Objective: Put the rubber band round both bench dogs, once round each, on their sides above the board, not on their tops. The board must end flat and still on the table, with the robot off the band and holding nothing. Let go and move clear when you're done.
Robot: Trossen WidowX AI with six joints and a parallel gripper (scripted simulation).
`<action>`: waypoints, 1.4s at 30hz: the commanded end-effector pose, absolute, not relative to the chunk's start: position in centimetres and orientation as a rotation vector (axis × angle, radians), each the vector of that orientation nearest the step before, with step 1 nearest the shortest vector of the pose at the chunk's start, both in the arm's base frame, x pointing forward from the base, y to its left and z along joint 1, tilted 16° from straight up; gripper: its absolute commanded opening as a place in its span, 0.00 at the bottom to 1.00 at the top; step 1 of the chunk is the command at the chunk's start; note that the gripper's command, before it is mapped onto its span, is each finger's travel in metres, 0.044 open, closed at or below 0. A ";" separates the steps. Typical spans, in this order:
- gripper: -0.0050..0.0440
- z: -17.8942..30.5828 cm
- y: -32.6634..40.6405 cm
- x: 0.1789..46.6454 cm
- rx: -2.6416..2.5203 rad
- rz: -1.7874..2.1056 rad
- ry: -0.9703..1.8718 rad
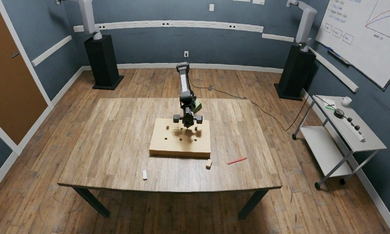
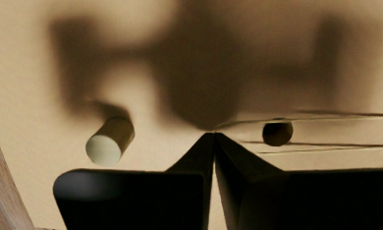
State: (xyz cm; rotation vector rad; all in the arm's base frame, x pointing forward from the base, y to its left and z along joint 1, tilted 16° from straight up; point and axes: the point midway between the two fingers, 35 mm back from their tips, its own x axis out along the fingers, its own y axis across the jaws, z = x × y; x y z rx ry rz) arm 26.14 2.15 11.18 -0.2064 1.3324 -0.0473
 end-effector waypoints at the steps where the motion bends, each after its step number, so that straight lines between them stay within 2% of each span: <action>1: 0.00 11.0 2.6 26.1 -0.206 -0.052 1.334; 18: 0.00 9.9 4.6 26.0 -0.204 -0.050 1.337; 42: 0.00 13.2 4.2 25.7 0.002 0.211 1.344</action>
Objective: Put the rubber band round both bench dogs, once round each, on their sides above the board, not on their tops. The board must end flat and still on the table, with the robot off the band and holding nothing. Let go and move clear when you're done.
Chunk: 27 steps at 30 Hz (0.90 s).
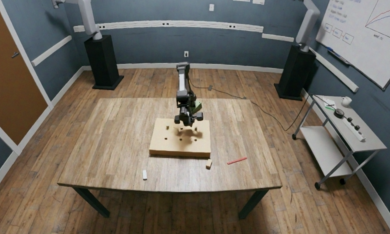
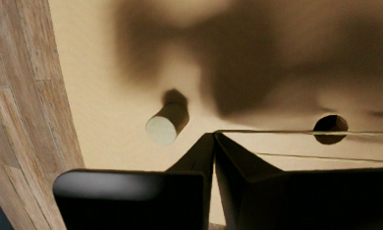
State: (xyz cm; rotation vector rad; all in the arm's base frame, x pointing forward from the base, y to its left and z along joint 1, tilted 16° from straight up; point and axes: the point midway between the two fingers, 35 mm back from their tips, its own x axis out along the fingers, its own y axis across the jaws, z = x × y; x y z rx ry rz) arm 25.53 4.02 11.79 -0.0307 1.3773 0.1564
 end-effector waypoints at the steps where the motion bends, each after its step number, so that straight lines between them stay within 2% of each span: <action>1: 0.00 13.2 4.2 25.7 0.002 0.211 1.344; 8: 0.00 14.2 4.0 25.7 0.030 0.251 1.317; 27: 0.00 13.4 5.6 25.4 0.029 0.248 1.335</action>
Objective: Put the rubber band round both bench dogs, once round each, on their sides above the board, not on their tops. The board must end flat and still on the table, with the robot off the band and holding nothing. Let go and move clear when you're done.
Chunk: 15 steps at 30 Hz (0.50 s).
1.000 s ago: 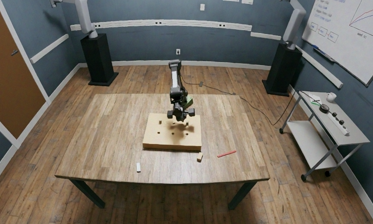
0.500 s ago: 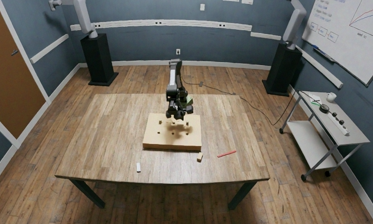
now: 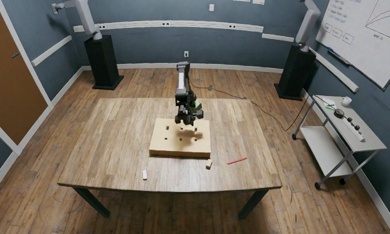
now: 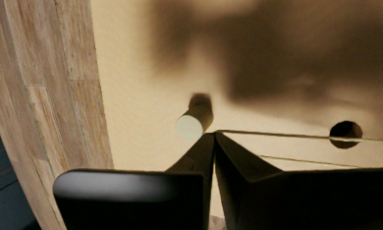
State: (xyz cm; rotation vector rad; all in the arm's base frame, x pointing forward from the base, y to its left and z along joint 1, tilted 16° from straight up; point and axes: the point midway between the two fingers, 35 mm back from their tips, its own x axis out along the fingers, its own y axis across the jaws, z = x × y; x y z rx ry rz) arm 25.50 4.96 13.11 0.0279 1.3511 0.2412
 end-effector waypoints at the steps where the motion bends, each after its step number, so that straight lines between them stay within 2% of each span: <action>1: 0.00 13.4 5.7 25.4 0.029 0.248 1.335; 15: 0.00 13.2 6.8 25.3 0.030 0.248 1.336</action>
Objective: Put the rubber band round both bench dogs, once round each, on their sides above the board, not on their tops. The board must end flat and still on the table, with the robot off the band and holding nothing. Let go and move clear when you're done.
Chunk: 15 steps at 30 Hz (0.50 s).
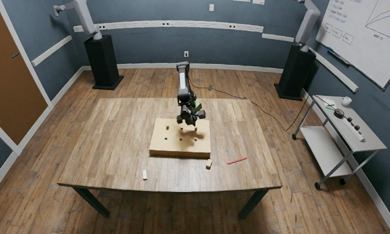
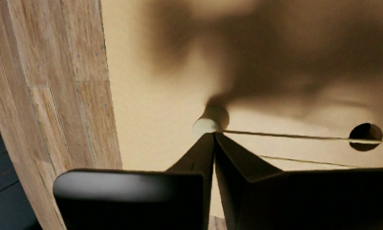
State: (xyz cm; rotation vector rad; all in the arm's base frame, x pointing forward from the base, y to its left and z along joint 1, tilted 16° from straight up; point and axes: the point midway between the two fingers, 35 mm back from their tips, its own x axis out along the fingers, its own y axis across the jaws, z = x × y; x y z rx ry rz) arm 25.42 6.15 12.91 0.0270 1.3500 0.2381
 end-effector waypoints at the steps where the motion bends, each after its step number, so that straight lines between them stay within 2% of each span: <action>1: 0.00 13.1 6.9 25.3 0.030 0.248 1.336; 15: 0.00 12.9 8.1 25.0 0.031 0.249 1.336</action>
